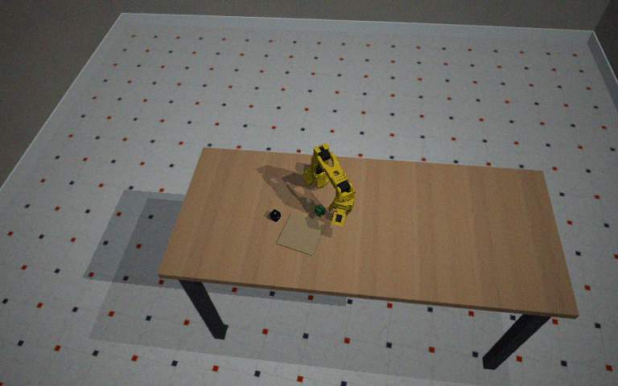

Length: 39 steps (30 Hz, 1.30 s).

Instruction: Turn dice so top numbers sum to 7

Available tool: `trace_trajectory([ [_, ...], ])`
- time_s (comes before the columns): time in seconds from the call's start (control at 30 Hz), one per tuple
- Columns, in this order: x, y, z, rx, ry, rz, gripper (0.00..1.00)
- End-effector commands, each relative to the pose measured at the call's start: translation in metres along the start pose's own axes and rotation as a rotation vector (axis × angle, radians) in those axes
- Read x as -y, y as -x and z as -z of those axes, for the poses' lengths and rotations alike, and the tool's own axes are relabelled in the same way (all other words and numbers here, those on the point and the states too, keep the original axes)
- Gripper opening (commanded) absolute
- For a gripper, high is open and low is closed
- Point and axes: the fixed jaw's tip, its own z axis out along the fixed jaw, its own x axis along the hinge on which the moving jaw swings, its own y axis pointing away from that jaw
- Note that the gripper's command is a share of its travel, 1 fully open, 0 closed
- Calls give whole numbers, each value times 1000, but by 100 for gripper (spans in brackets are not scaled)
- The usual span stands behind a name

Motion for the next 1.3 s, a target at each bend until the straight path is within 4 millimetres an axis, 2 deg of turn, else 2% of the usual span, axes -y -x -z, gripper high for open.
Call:
trace_trajectory([
  [0.0, -5, 1, -3, 22, 25, -1, 35],
  [0.5, -4, 1, -19, 22, 25, -1, 35],
  [1.27, -2, 1, -20, 23, 25, -1, 32],
])
